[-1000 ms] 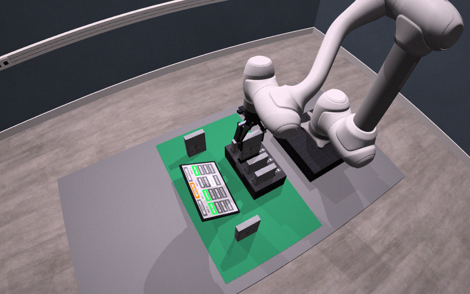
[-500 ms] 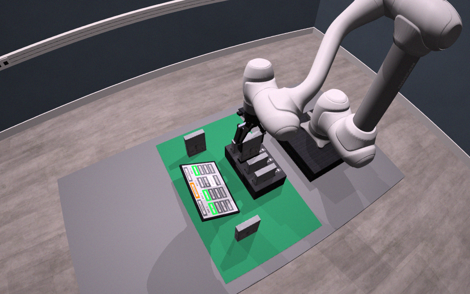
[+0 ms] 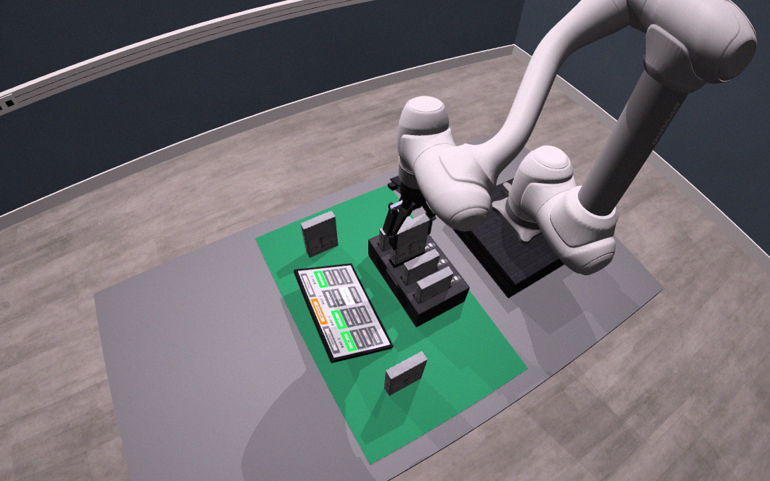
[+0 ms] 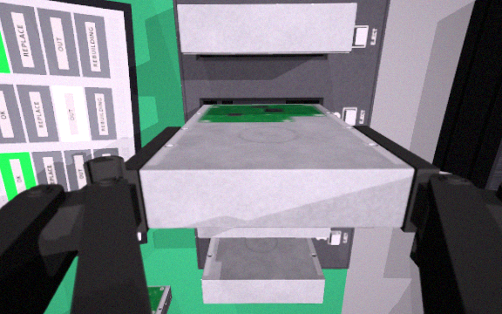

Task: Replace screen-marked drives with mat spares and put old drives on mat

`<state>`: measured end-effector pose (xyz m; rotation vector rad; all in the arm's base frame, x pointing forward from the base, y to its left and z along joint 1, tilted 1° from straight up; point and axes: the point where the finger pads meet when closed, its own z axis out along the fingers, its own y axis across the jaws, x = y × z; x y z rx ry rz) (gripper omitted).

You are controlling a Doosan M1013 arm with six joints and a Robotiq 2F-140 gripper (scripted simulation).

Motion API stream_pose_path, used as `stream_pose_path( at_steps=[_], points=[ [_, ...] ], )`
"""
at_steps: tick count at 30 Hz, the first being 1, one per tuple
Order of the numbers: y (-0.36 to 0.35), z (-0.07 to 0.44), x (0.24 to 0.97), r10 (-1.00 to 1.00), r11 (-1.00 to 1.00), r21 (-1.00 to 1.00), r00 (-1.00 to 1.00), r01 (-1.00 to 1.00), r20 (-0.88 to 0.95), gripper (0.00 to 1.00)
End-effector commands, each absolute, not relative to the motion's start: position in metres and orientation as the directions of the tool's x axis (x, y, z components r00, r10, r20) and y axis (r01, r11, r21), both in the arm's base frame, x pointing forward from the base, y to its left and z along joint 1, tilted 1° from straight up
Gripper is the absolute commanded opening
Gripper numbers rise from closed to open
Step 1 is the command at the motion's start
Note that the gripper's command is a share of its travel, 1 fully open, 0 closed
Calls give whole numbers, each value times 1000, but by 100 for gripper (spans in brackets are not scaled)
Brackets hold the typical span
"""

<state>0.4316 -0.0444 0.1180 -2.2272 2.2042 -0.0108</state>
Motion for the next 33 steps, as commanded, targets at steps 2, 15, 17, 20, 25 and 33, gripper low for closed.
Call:
stream_pose_path(
  at_steps=[2, 15, 17, 20, 25, 33],
  points=[
    [-44, 119, 432, -1000, -10, -12, 10, -1000, -1, 10],
    [-44, 118, 432, -1000, -10, -12, 10, -1000, -1, 10],
    [-44, 118, 432, -1000, -10, -12, 10, -1000, -1, 10],
    [-44, 118, 432, -1000, -10, -12, 10, -1000, -1, 10],
    [-44, 117, 432, -1000, -10, -12, 10, -1000, -1, 10],
    [-44, 114, 432, -1000, -10, -12, 10, -1000, -1, 10]
  ],
)
